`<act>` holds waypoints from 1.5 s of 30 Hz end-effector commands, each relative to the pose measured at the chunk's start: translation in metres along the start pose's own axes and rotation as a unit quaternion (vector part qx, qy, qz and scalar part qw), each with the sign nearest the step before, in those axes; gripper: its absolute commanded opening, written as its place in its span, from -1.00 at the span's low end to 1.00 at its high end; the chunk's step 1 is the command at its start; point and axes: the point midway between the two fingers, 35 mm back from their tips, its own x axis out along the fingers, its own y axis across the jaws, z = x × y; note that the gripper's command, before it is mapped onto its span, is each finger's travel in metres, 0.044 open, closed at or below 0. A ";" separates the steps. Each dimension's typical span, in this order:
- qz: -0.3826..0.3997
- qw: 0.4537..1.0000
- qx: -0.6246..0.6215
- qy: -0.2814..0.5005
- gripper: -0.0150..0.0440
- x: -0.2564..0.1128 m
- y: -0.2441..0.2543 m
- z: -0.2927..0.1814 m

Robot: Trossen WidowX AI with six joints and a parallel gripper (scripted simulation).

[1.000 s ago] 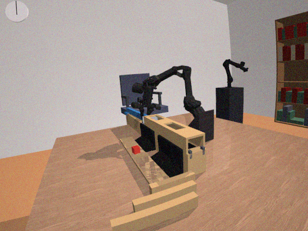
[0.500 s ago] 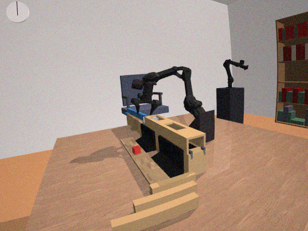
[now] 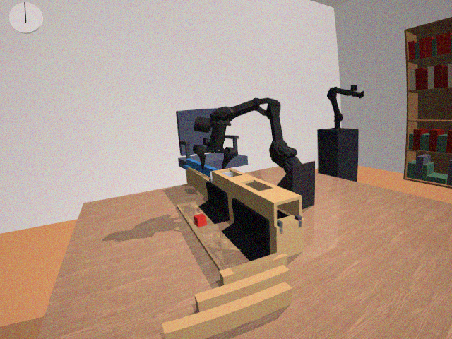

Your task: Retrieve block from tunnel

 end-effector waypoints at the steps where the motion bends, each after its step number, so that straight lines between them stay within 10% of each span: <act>1: -0.001 1.000 -0.004 0.002 1.00 0.006 -0.002 -0.003; 14: 0.000 1.000 -0.004 0.000 1.00 0.026 -0.006 -0.006; 33: 0.000 1.000 0.000 -0.001 -0.49 0.022 -0.004 -0.002; 45: -0.001 1.000 -0.001 0.001 -0.49 0.032 -0.005 0.029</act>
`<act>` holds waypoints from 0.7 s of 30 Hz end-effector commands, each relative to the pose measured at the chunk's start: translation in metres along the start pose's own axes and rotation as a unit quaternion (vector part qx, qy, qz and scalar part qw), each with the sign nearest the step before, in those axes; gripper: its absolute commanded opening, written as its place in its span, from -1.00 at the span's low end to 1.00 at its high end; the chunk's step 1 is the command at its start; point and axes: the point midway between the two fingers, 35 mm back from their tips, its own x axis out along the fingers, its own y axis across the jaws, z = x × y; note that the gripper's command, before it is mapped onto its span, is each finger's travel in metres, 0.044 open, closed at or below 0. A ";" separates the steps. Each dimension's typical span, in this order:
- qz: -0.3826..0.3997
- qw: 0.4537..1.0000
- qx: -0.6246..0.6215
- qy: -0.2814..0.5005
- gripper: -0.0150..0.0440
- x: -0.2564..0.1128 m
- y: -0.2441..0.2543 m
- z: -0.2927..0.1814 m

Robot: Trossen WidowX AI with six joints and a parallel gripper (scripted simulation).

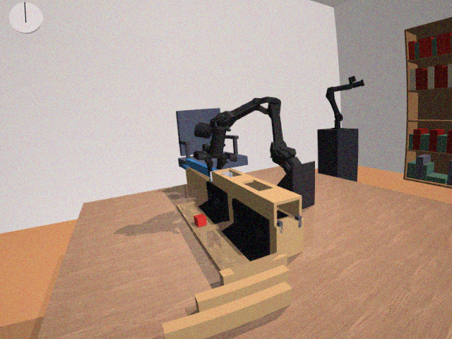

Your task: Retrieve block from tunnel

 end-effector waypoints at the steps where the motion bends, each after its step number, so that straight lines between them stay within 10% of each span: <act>1: -0.009 0.999 0.029 -0.029 -0.49 0.005 -0.003 0.030; 4: -0.008 0.999 0.029 -0.031 -0.49 0.006 -0.004 0.040; 21: -0.008 0.999 0.024 -0.026 1.00 -0.031 0.007 0.008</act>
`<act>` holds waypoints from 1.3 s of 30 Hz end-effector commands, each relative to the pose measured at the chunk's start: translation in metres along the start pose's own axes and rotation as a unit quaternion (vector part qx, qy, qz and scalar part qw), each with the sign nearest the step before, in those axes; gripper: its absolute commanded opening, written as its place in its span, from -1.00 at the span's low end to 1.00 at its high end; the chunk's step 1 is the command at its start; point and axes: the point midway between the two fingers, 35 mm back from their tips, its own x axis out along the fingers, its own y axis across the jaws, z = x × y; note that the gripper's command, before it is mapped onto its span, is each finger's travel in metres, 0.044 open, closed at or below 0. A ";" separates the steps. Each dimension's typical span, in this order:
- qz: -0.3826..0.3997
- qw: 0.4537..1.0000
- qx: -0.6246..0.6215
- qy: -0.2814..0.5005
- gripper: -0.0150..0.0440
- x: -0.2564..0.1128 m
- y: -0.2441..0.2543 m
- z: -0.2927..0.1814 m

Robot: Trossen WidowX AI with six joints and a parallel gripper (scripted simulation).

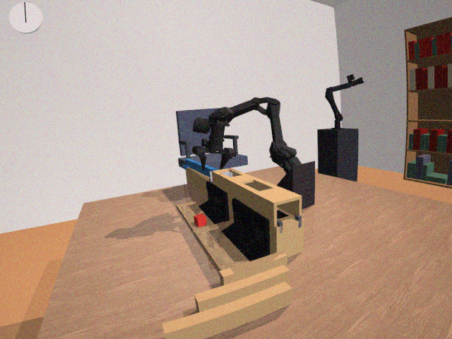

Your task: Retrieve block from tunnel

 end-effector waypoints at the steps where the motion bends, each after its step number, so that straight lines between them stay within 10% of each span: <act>1: 0.000 1.000 0.001 -0.001 1.00 -0.001 0.000 -0.001; 31: 0.001 1.000 0.013 -0.016 1.00 0.021 -0.006 -0.013; 39: 0.001 1.000 0.017 -0.018 0.29 0.016 -0.004 -0.012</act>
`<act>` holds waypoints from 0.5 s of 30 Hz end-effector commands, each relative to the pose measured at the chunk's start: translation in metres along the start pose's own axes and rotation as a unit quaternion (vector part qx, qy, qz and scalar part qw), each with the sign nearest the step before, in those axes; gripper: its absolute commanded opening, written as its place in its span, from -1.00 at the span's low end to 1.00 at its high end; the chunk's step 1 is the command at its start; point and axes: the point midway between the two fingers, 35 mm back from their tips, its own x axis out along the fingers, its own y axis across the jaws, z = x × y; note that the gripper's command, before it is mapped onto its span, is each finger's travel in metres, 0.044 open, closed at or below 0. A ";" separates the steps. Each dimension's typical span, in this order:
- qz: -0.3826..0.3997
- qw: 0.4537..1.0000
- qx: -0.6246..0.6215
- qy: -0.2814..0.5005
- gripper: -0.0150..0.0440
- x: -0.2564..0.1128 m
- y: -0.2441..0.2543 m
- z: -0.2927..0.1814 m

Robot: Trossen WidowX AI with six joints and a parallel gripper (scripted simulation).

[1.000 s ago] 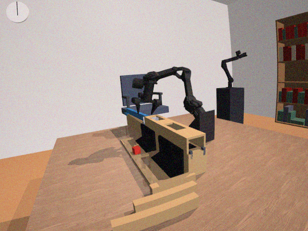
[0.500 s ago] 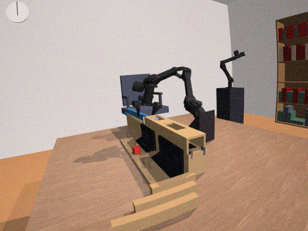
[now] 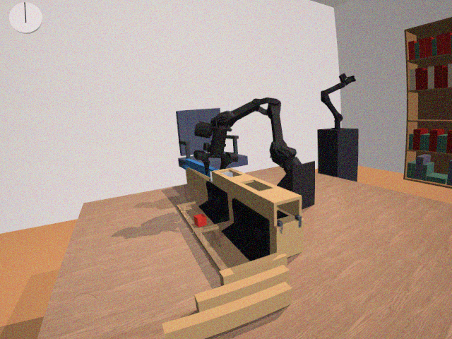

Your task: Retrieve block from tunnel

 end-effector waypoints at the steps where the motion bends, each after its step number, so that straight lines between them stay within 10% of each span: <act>1: 0.000 1.000 0.002 0.000 0.20 0.000 0.000 0.000; 10: 0.000 1.000 0.002 0.000 -0.47 0.000 0.000 0.002; 15: -0.001 1.000 0.002 0.002 -0.49 0.004 0.000 0.012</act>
